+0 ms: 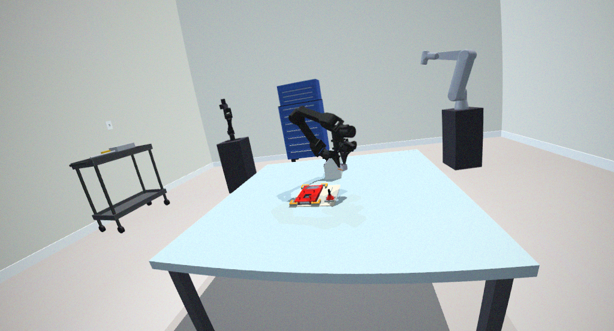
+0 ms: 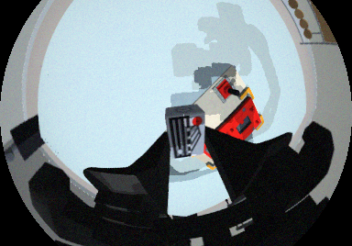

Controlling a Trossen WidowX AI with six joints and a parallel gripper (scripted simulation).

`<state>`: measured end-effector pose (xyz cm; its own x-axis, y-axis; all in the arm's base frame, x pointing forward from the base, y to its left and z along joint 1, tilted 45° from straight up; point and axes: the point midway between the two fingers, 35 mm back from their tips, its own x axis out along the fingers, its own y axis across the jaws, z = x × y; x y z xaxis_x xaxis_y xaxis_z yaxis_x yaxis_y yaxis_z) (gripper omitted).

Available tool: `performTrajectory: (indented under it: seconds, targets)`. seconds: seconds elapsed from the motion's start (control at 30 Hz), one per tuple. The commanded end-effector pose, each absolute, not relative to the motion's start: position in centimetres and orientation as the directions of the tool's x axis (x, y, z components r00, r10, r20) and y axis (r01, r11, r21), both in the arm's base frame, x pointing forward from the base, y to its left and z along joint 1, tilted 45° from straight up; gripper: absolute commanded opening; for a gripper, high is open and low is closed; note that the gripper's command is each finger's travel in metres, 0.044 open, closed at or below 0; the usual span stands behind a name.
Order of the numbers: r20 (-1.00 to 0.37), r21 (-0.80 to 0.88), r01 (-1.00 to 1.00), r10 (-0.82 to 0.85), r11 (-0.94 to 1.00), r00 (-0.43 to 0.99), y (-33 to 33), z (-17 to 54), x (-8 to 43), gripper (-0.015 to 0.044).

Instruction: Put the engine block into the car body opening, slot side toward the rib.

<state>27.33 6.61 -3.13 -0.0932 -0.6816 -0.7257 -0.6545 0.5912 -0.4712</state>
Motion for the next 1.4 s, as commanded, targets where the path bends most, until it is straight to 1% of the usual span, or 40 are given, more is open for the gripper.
performTrajectory:
  seconds: [0.0,0.7,1.37]
  targets:
    - [-0.732,-0.494,-0.614,-0.676,0.616,-0.090,5.7,-2.7,28.0,0.0000]
    - [-0.748,-0.577,-0.411,-0.659,0.705,-0.081,0.9,-0.9,30.8,0.0000]
    - [-0.746,-0.640,-0.195,-0.662,0.743,-0.076,-4.3,1.1,32.5,0.0000]
